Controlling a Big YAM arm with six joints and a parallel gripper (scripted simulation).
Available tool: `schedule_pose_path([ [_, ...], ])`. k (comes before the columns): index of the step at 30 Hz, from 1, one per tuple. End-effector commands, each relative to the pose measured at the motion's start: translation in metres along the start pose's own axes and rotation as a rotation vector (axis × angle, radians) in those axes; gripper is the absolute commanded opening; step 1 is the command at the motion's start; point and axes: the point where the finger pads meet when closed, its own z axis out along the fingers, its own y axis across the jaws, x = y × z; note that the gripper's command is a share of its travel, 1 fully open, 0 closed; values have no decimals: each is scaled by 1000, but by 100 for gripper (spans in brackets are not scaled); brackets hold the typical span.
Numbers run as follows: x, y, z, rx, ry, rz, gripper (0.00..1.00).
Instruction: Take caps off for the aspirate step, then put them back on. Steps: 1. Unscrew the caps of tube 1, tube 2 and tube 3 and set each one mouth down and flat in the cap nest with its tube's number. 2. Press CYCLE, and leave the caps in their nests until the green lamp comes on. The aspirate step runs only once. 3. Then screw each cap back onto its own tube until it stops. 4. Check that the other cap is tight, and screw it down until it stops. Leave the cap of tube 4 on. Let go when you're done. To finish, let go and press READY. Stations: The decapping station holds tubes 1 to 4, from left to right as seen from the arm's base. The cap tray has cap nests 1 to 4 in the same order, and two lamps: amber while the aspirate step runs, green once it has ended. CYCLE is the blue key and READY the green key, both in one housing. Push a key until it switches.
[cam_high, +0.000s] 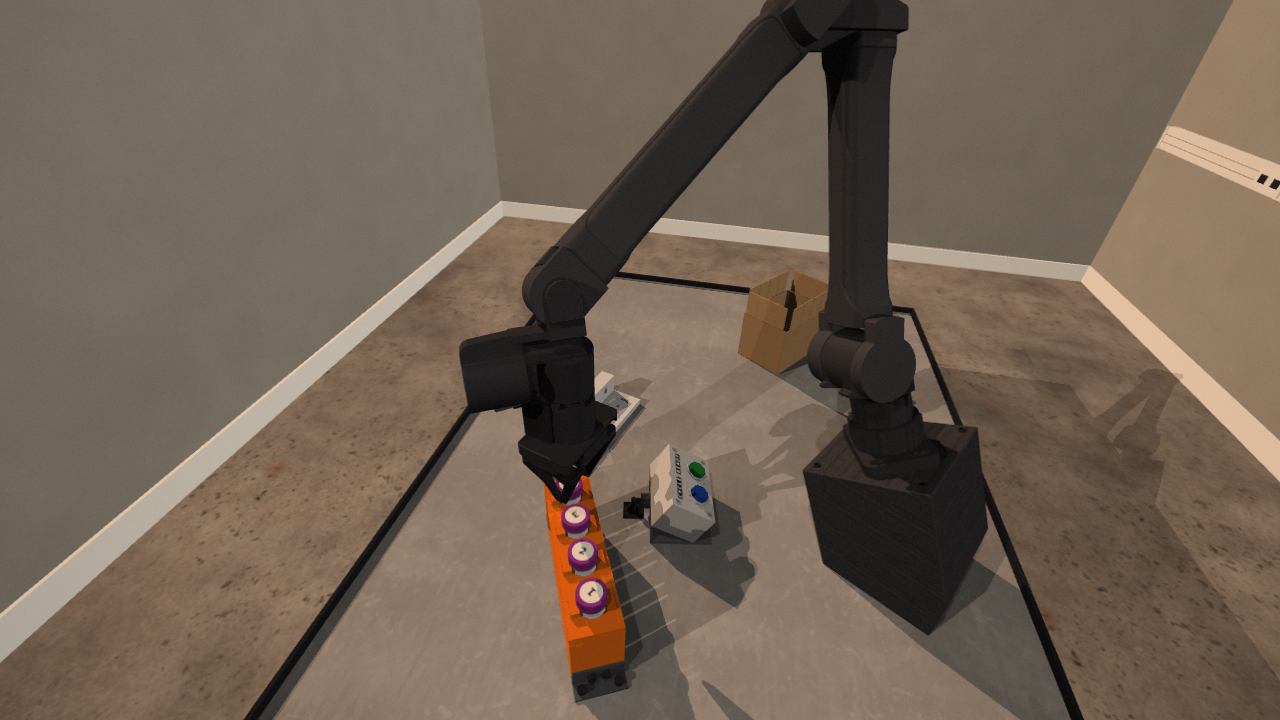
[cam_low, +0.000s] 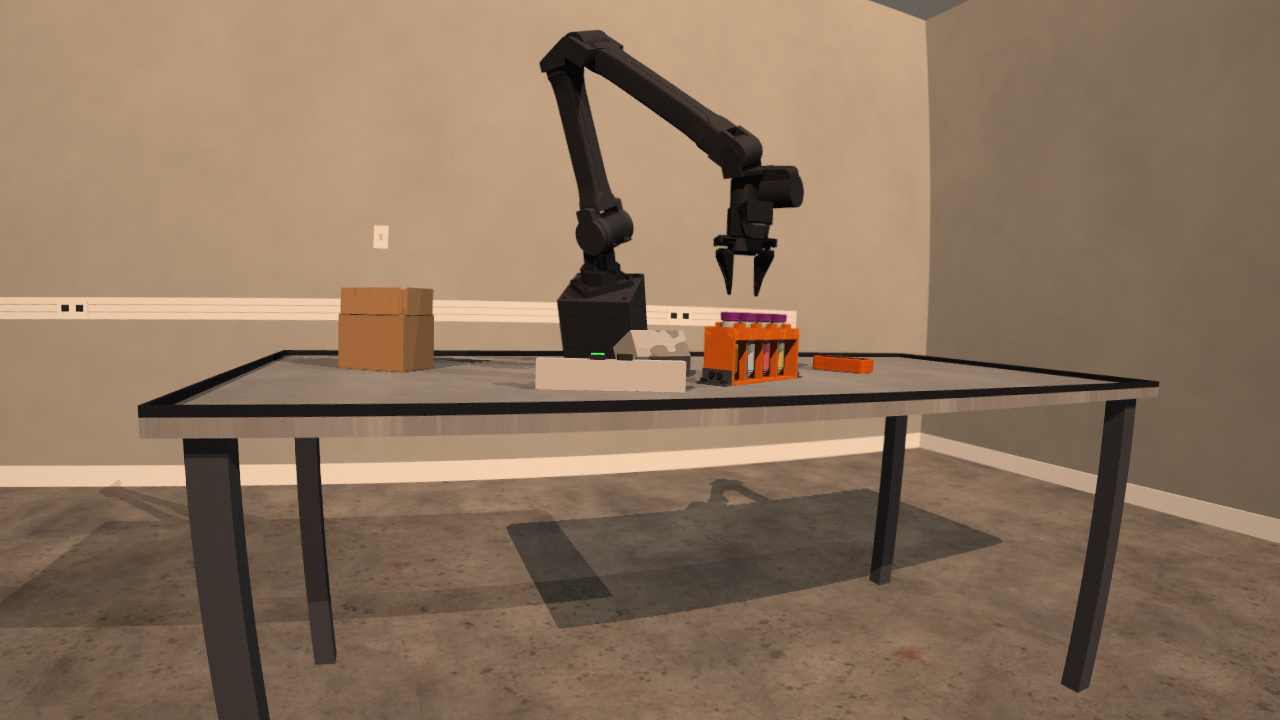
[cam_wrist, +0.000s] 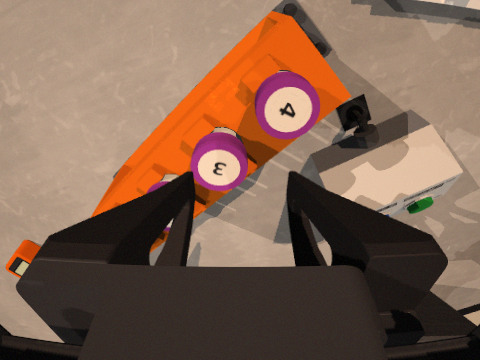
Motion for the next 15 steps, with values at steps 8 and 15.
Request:
schedule_pose_path([
  [8,-42,-15,-19,-46,-50,-490,49],
  [15,-42,-15,-19,-40,-56,-740,49],
])
